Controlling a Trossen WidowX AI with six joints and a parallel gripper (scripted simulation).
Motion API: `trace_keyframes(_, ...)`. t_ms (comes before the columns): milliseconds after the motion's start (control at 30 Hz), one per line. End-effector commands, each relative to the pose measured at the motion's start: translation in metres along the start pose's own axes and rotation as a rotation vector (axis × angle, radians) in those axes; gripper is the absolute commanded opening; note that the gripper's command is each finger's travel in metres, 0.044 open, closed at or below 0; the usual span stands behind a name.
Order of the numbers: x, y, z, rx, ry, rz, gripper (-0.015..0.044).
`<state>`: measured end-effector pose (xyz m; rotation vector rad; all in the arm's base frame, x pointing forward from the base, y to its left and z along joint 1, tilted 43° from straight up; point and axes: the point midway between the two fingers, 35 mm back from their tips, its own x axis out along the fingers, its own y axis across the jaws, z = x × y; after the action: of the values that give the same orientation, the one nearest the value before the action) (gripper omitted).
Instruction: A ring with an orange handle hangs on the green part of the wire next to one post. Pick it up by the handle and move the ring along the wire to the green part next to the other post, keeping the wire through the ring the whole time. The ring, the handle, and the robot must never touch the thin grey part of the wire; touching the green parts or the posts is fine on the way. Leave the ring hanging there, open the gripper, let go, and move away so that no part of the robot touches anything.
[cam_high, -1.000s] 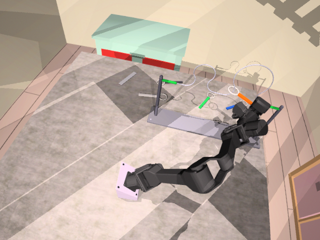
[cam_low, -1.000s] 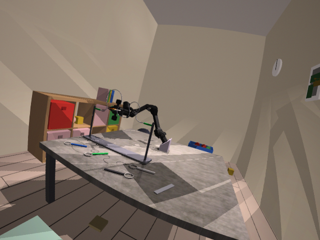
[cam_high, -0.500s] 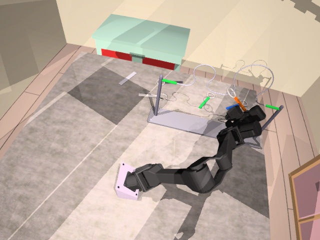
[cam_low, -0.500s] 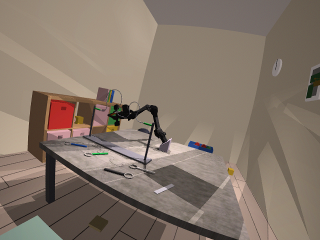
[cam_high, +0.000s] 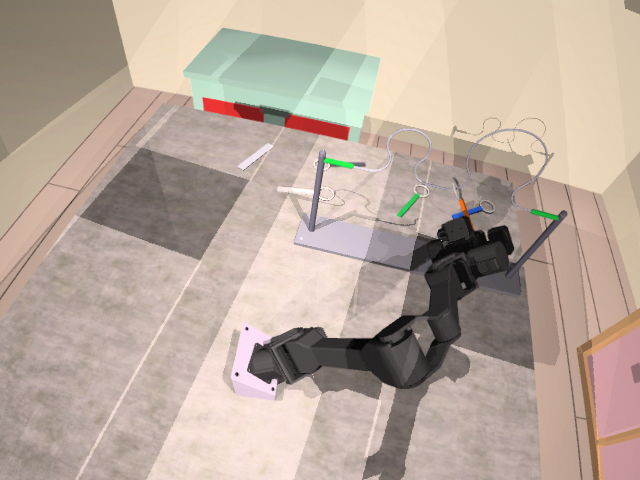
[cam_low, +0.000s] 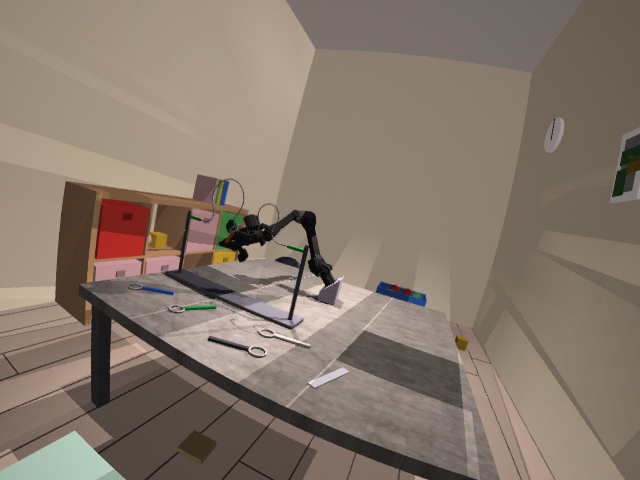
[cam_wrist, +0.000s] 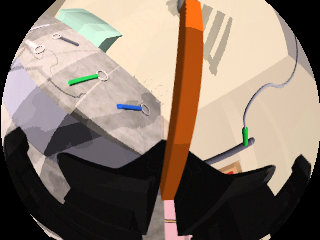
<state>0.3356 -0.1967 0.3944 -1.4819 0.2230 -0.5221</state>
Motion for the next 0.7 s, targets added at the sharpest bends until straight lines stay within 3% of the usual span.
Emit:
trace_keyframes(0,-0.004,0.013,0.002,0.090,0.012,0.044,-0.0150)
trace_keyframes(667,-0.022,0.075,0.020,0.468,0.060,0.261,-0.0150)
